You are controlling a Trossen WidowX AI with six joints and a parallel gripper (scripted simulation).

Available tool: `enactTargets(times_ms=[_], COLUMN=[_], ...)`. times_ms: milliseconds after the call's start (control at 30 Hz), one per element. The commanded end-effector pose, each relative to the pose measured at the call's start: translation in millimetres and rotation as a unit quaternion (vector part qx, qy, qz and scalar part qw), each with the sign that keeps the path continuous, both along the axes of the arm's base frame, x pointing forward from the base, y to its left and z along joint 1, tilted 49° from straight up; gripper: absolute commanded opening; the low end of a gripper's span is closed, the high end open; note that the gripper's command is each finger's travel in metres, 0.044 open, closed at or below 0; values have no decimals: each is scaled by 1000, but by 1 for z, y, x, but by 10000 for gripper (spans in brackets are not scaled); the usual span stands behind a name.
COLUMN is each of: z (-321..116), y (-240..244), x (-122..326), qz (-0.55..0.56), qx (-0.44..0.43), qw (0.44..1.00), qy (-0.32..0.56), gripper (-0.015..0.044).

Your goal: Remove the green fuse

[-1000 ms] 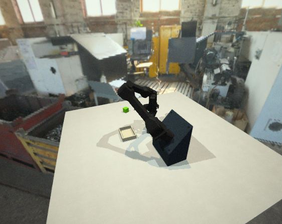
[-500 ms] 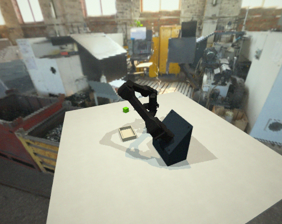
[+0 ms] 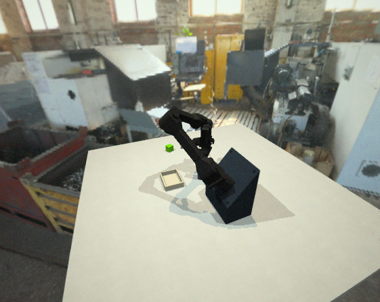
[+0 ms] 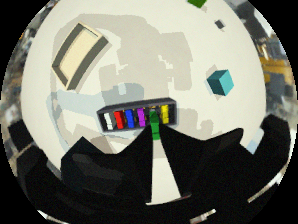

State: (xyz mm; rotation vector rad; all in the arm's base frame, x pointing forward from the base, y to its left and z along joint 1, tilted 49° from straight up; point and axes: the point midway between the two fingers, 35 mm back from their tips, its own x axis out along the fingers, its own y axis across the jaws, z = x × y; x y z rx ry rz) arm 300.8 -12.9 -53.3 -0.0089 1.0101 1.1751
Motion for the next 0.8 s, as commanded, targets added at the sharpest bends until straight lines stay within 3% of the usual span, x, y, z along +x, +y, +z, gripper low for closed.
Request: enactTargets(times_ms=[0,367,767], z=[5,12,65], y=[-7,-14,28], x=[1,1,13], qz=[0,0,-2], qx=[-4,-4,-15], qw=[1000,1000,1000], qy=[-4,-4,-2], gripper=[0,0,0])
